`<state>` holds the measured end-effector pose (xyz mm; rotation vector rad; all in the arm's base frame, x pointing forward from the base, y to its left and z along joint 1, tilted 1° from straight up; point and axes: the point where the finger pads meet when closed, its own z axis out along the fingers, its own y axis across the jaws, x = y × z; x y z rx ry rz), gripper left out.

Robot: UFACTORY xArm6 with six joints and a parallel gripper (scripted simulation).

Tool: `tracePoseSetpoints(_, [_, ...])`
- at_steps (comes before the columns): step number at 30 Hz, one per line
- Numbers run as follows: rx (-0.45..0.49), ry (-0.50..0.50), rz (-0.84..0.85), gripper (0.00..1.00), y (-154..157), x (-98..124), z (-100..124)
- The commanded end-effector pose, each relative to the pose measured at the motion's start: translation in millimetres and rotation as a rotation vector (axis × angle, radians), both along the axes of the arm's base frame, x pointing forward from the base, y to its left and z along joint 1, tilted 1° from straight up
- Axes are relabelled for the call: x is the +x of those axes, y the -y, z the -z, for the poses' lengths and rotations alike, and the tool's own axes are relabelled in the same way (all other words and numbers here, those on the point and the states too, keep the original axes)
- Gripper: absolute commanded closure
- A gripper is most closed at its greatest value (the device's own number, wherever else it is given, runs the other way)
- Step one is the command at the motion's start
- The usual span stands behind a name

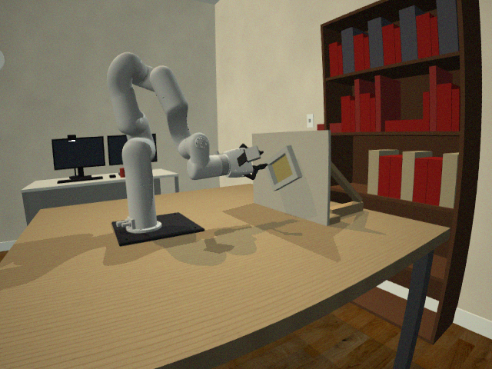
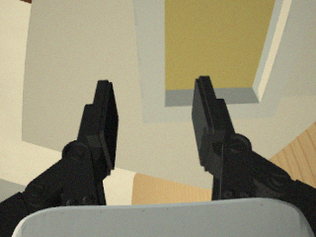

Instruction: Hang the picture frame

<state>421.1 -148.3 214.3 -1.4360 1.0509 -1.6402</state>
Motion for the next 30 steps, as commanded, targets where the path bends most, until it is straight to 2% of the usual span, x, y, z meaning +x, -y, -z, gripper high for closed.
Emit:
tracePoseSetpoints(1, [-0.001, 0.003, 0.000, 0.50, 0.3, 0.6, -1.3])
tracePoseSetpoints(30, [-0.001, 0.003, 0.000, 0.50, 0.9, 3.2, -2.4])
